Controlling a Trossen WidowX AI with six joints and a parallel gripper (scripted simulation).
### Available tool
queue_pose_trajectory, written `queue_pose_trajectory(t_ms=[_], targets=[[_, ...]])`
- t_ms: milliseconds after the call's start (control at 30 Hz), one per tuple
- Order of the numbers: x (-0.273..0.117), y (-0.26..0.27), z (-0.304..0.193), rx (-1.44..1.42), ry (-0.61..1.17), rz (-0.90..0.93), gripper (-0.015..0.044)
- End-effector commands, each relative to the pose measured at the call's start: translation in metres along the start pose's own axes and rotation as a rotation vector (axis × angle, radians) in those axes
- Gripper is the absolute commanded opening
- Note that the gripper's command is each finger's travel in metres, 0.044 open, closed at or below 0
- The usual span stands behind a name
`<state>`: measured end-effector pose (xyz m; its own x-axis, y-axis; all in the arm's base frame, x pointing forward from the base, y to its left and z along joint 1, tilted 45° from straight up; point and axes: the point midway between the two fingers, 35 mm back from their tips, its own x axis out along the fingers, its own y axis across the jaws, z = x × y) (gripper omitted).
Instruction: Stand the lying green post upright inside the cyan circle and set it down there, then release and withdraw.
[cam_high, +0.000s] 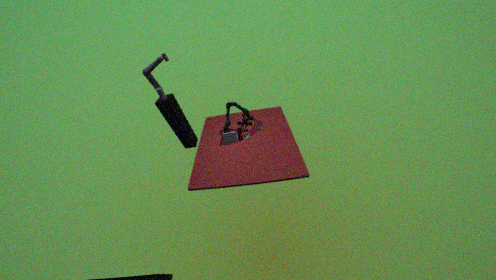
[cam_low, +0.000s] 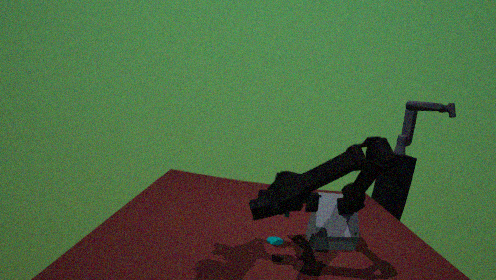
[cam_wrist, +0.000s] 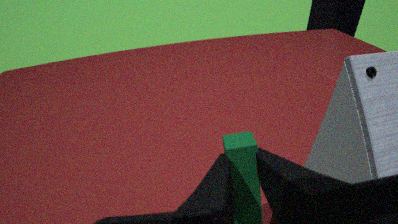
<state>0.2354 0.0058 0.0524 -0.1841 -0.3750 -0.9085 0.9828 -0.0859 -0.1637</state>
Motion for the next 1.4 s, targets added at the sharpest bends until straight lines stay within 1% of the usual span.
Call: queue_pose_trajectory(t_ms=[0,967,1367], targets=[[-0.003,0.001,0.0,0.008,-0.028,0.019,0.0023],[-0.023,0.008,-0.001,0.062,-0.193,0.167,0.0023],[-0.023,0.009,-0.001,0.063,-0.196,0.171,0.0023]])
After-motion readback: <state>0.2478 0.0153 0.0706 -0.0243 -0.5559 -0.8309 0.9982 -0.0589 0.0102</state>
